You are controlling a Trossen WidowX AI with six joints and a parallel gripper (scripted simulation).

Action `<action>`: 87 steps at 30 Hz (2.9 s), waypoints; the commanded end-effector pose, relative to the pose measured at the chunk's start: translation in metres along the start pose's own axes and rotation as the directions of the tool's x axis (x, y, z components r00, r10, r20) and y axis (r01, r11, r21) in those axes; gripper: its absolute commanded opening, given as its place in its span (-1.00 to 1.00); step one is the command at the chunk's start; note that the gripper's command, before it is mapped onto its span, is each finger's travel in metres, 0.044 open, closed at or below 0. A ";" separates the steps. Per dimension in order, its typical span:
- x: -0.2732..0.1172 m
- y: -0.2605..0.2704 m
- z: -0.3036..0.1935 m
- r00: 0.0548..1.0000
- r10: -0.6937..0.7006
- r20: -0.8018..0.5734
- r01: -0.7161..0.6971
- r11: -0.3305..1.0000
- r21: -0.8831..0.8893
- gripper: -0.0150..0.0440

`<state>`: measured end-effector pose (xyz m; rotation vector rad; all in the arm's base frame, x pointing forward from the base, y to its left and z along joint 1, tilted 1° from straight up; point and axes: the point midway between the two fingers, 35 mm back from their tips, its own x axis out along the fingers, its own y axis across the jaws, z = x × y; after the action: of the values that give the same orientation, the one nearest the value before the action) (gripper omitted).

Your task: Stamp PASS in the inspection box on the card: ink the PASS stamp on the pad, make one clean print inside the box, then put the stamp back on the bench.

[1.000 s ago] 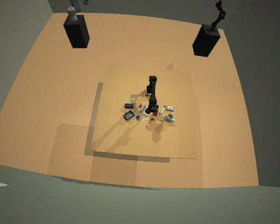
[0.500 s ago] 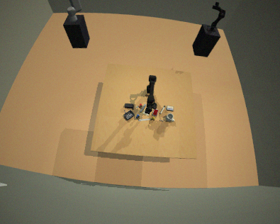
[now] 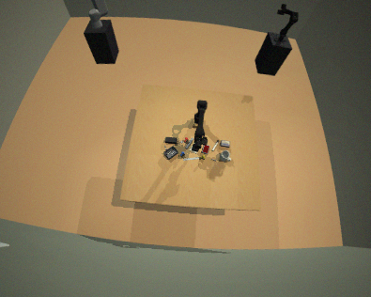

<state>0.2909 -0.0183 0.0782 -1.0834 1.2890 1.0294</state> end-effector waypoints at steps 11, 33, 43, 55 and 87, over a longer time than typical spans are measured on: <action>0.010 0.000 0.000 1.000 0.001 0.004 -0.001 1.000 -0.005 -0.49; 0.024 0.000 0.000 1.000 0.002 0.004 -0.002 1.000 -0.008 -0.49; 0.031 0.000 0.000 1.000 0.002 0.004 -0.002 1.000 -0.009 -0.49; 0.039 0.000 0.000 1.000 0.003 0.004 -0.003 1.000 -0.010 -0.49; 0.056 0.002 0.000 1.000 0.004 0.004 -0.004 1.000 -0.014 -0.49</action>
<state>0.2901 -0.0196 0.0228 -1.0886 1.2897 1.0413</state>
